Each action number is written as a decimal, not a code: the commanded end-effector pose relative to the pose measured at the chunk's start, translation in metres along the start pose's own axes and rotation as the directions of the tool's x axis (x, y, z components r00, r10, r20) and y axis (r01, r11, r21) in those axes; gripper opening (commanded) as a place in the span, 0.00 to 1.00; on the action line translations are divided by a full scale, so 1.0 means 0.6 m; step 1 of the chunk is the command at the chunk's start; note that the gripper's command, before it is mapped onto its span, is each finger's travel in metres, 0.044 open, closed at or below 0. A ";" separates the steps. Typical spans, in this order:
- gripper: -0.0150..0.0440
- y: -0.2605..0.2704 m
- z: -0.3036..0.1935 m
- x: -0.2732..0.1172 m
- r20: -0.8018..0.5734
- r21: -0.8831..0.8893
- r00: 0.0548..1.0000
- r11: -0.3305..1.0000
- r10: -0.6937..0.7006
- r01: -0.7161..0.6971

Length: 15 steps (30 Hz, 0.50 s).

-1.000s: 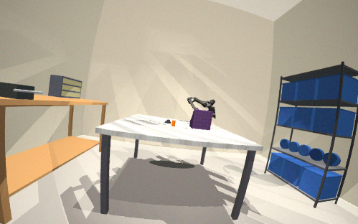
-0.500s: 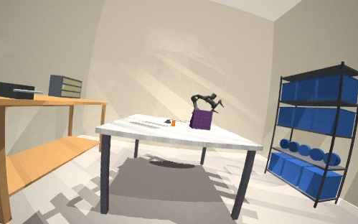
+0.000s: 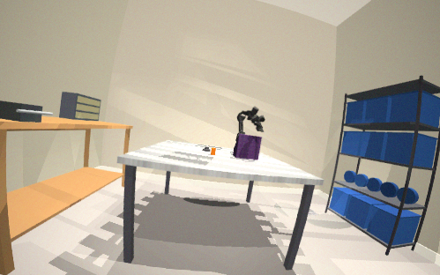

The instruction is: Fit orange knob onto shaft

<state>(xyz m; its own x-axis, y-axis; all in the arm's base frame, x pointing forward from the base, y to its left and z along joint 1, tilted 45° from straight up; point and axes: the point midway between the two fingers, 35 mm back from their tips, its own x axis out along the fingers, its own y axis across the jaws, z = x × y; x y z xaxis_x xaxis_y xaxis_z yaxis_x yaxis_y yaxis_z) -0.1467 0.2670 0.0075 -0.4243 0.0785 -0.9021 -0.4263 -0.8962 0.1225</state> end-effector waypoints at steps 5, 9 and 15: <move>1.00 -0.141 -0.169 -0.047 -0.305 0.707 0.949 0.648 -0.083 0.283; 1.00 -0.172 -0.251 -0.072 -0.433 0.839 0.900 0.343 -0.046 0.422; 1.00 -0.192 -0.368 -0.116 -0.580 0.805 0.813 -0.116 0.058 0.582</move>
<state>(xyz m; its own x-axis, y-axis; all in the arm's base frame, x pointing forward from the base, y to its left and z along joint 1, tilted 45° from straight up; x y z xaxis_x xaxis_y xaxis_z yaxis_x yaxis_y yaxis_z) 0.0484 0.2836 -0.0320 0.0062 -0.1167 -0.9931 -0.9832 0.1804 -0.0273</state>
